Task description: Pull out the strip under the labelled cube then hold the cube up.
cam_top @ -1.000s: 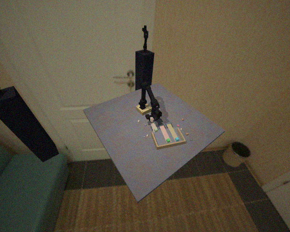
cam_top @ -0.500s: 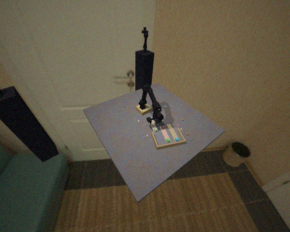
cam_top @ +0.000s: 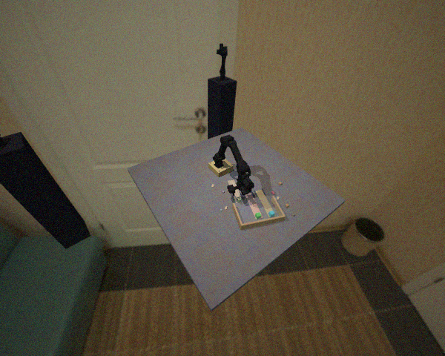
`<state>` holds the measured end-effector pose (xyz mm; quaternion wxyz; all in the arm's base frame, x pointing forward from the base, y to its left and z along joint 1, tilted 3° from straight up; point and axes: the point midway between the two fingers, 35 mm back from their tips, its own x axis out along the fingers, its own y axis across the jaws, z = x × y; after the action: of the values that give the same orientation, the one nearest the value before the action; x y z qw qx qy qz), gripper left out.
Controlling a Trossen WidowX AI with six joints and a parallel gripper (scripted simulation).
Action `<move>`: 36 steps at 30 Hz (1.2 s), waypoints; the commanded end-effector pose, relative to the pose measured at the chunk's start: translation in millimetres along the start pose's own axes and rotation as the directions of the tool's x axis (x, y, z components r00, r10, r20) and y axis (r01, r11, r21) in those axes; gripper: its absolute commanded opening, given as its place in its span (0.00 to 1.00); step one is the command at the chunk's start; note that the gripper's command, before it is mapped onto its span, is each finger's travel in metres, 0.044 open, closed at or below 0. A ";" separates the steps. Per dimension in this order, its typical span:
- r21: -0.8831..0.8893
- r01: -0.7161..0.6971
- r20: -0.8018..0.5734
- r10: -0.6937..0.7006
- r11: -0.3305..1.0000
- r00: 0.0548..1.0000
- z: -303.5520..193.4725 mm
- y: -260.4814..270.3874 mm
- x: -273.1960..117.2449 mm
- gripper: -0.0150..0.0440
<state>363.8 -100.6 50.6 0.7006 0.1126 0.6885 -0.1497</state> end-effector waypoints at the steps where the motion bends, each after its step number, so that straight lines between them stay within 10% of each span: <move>1: -0.004 0.001 -0.006 -0.001 1.000 1.000 11.5 -1.6 1.0 1.00; 9: -0.004 0.001 -0.006 -0.001 1.000 1.000 12.1 -1.6 11.3 0.68; 36: -0.004 0.001 -0.006 -0.001 1.000 1.000 10.3 -1.4 55.1 0.68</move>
<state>375.4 -108.9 3.6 0.7012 0.1128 0.6877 -0.1502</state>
